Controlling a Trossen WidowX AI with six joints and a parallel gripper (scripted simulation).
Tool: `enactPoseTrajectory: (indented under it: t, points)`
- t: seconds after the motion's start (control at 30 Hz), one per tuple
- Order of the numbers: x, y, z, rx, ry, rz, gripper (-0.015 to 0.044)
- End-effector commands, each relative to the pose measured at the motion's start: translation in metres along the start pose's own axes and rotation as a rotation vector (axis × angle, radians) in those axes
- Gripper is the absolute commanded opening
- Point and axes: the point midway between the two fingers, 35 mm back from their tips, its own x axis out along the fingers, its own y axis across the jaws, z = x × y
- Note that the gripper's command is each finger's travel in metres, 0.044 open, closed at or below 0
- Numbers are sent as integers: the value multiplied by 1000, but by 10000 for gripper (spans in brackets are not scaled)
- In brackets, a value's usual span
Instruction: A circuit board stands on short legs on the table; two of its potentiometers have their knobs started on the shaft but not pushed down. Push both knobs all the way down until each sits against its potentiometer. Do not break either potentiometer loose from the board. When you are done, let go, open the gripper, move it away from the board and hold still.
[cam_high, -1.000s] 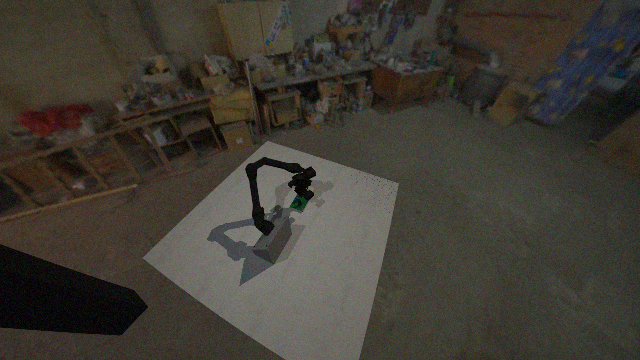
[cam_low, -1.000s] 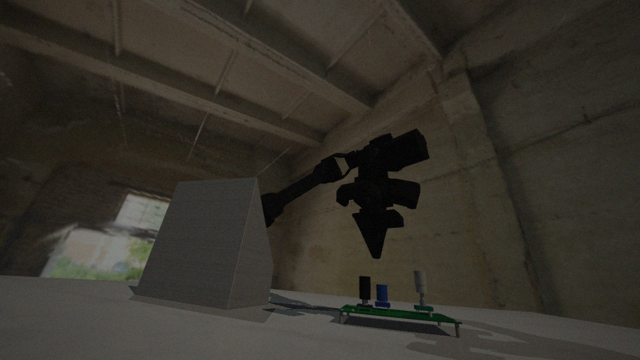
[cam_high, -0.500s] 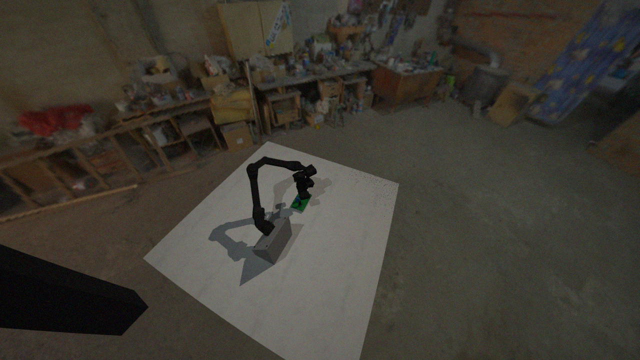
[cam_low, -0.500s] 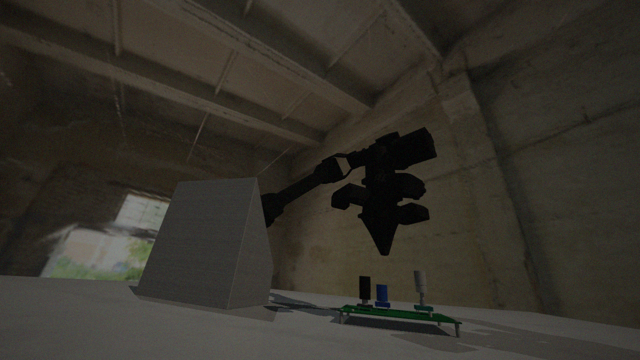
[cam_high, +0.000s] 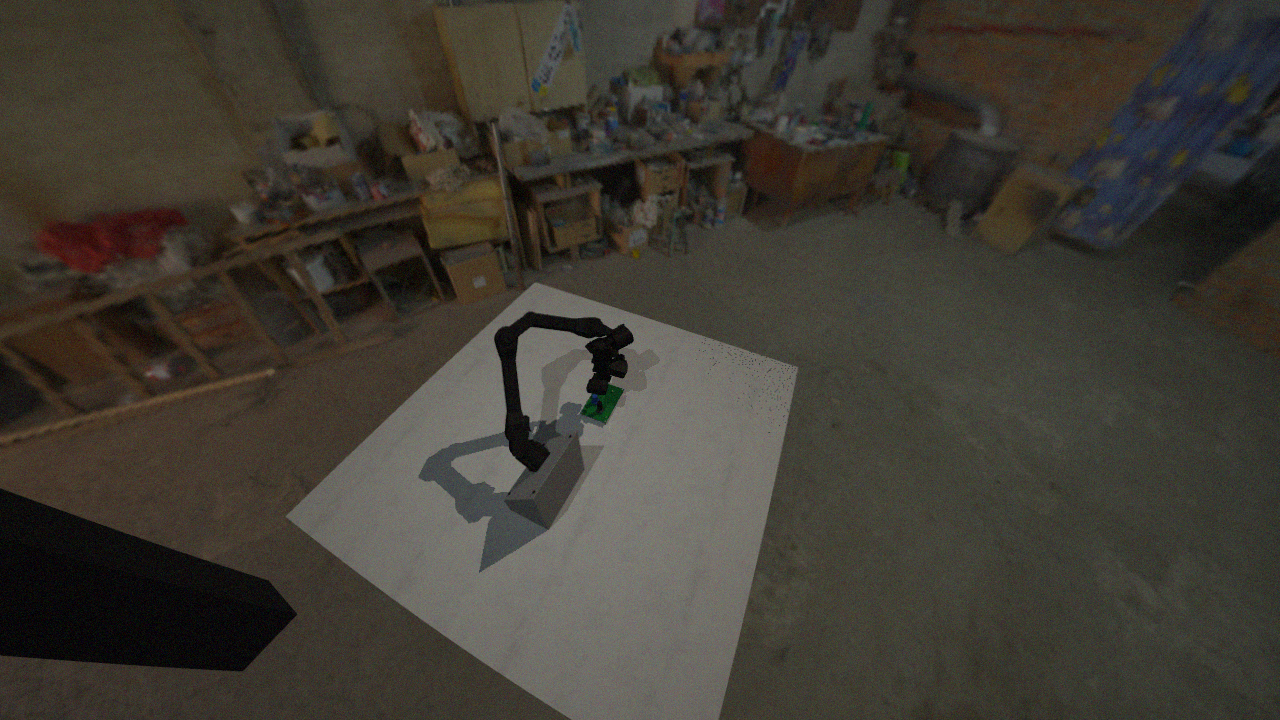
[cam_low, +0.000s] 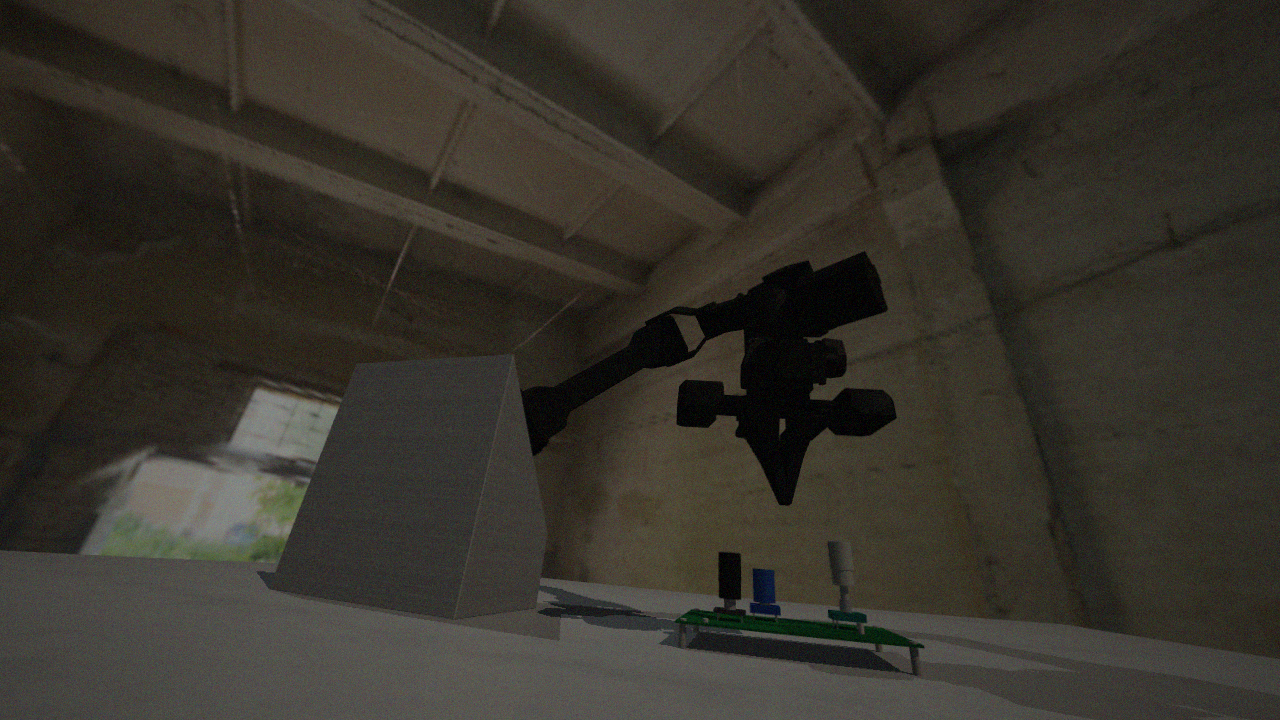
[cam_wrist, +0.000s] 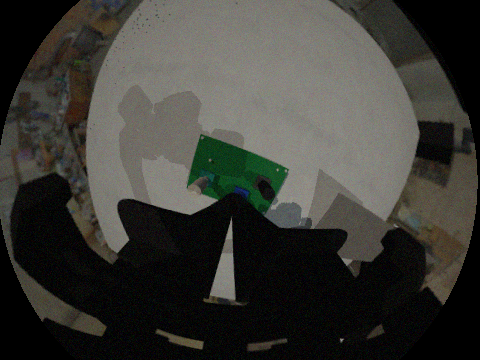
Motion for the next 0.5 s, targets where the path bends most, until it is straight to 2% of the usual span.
enactPoseTrajectory:
  t: [0.0, 0.47]
  points:
    - [0, 4, 0, 144, 7, -2, 0]
    - [-6, 16, -3, 629, 8, -5, 0]
